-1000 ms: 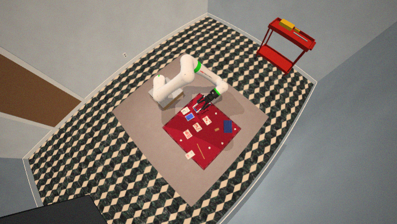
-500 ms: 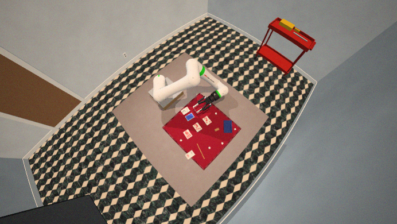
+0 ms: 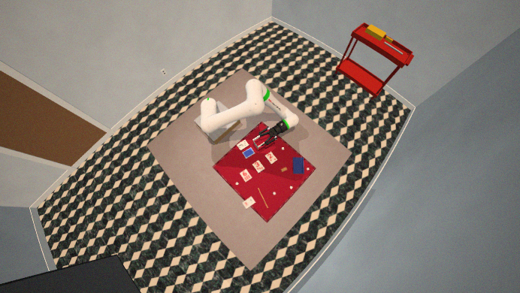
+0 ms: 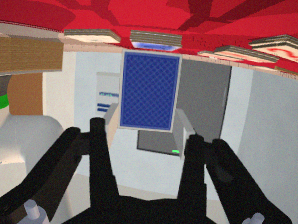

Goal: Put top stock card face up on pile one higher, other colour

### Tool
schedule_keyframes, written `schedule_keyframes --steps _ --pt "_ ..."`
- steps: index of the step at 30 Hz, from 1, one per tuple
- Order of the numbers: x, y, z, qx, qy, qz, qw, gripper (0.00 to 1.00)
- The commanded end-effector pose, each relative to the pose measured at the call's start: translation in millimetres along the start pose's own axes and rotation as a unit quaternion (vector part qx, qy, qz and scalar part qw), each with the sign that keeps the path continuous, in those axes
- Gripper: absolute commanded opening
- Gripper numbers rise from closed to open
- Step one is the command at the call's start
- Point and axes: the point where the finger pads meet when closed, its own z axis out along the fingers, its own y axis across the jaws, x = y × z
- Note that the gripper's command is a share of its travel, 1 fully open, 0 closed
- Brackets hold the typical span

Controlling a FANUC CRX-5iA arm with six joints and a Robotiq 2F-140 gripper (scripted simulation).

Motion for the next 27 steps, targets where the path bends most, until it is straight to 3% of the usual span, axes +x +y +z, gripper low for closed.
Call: schedule_keyframes --steps 1,27 --pt "-0.2 0.1 -0.2 0.0 -0.002 0.0 1.0 0.41" --pt "-0.1 0.1 -0.2 0.0 -0.002 0.0 1.0 0.42"
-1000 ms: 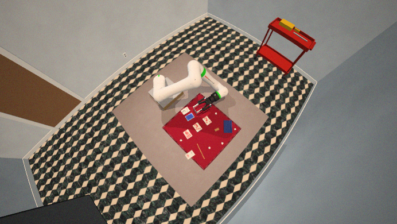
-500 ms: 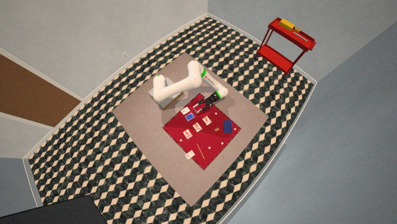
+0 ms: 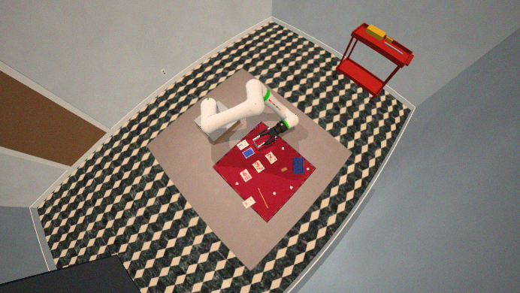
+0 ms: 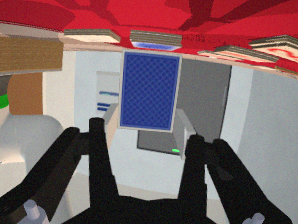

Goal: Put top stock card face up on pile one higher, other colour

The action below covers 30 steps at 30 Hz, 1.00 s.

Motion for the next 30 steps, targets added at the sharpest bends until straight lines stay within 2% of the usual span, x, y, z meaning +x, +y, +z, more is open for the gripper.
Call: schedule_keyframes --steps 1,30 --pt "-0.3 0.0 0.0 0.0 0.0 0.0 1.0 0.42" --pt "9.3 -0.1 1.8 0.0 0.0 0.0 1.0 0.42"
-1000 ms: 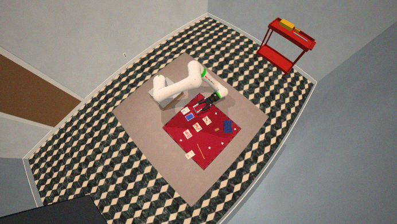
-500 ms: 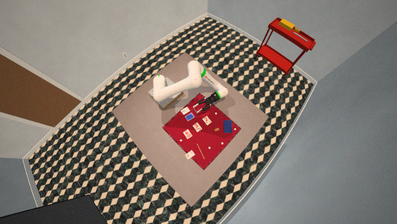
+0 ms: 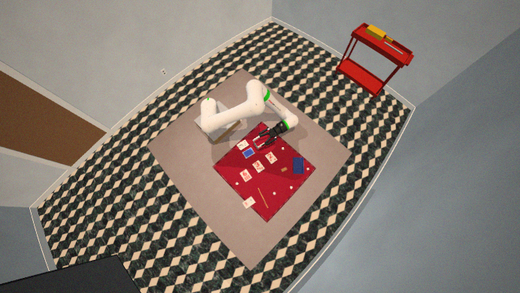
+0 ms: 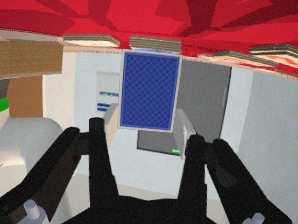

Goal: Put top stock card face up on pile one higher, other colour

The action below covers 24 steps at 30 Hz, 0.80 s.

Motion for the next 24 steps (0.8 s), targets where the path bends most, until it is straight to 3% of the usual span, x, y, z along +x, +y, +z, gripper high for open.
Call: schedule_keyframes --steps 1,24 --pt "3 0 1 0.0 0.0 0.0 1.0 0.42" --pt "18 0 4 0.0 0.0 0.0 1.0 0.42"
